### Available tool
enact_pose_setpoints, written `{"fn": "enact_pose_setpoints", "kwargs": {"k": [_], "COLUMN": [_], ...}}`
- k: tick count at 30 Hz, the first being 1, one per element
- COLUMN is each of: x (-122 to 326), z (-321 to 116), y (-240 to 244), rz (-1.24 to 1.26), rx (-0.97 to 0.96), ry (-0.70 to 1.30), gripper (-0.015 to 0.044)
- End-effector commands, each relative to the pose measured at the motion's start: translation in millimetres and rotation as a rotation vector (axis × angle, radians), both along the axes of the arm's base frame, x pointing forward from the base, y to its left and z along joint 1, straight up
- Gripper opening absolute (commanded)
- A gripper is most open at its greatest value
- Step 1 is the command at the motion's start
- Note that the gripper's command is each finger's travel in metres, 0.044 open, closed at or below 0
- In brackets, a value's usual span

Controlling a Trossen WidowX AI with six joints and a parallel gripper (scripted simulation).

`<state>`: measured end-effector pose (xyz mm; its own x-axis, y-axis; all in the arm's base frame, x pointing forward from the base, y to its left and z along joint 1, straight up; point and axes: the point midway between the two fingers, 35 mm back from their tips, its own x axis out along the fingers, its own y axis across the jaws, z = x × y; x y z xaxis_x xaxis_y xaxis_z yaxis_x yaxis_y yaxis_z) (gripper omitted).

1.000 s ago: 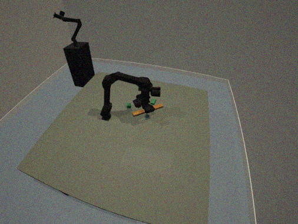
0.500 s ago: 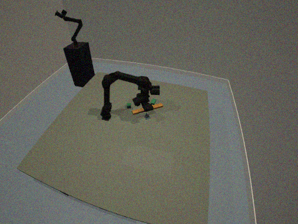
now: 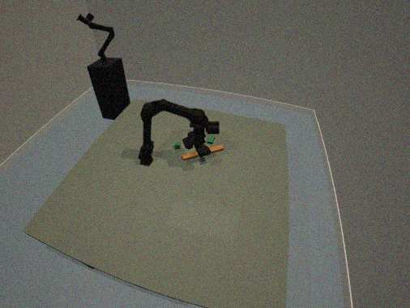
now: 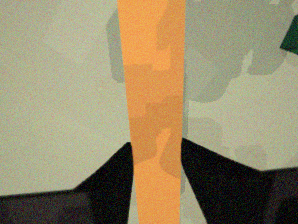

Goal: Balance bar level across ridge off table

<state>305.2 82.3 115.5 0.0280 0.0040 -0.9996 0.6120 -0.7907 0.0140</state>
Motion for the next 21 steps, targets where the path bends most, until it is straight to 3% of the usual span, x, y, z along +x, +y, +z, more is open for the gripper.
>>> {"fn": "enact_pose_setpoints", "kwargs": {"k": [1,21], "x": [-0.7,-0.8], "z": [-8.1,-11.2], "y": [0.4,0.6], "rz": [-0.006,-0.006], "rx": [0.003,0.003], "ry": [0.002,0.002], "gripper": [0.0000,0.0000]}}
